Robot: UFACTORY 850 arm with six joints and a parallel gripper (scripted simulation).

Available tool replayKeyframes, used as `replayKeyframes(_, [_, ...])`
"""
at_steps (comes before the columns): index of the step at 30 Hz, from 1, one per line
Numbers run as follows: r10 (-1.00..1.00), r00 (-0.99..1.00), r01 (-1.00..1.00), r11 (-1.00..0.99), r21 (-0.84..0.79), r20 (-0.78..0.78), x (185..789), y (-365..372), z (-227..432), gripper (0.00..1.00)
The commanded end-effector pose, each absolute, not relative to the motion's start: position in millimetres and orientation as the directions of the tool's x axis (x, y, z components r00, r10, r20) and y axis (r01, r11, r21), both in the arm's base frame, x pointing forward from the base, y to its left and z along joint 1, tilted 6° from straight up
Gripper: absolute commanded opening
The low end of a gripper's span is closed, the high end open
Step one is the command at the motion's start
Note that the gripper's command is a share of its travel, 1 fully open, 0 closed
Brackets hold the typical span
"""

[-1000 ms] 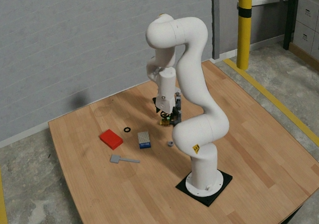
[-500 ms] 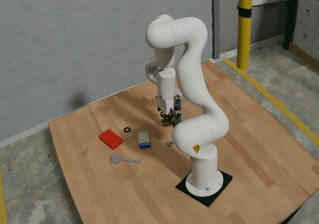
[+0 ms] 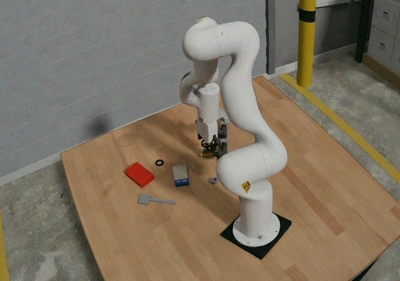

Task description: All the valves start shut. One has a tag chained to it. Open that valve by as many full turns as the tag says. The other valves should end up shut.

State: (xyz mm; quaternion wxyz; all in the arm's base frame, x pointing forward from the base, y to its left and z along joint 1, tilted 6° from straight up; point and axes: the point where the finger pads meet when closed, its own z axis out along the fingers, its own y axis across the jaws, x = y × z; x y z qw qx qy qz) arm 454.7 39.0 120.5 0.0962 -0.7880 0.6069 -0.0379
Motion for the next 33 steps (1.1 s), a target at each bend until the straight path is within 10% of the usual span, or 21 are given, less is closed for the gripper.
replayKeyframes(1, [-0.968, 0.25, -0.963, -0.246, -0.111, -0.021, 456.0, 39.4, 121.7, 1.0])
replayKeyframes(24, [-0.968, 0.25, -0.963, -0.246, -0.111, -0.021, 456.0, 39.4, 121.7, 1.0])
replayKeyframes(25, [-0.968, 0.25, -0.963, -0.246, -0.111, -0.021, 456.0, 39.4, 121.7, 0.0])
replayKeyframes(33, [-0.968, 0.25, -0.963, -0.246, -0.111, -0.021, 456.0, 39.4, 121.7, 0.0])
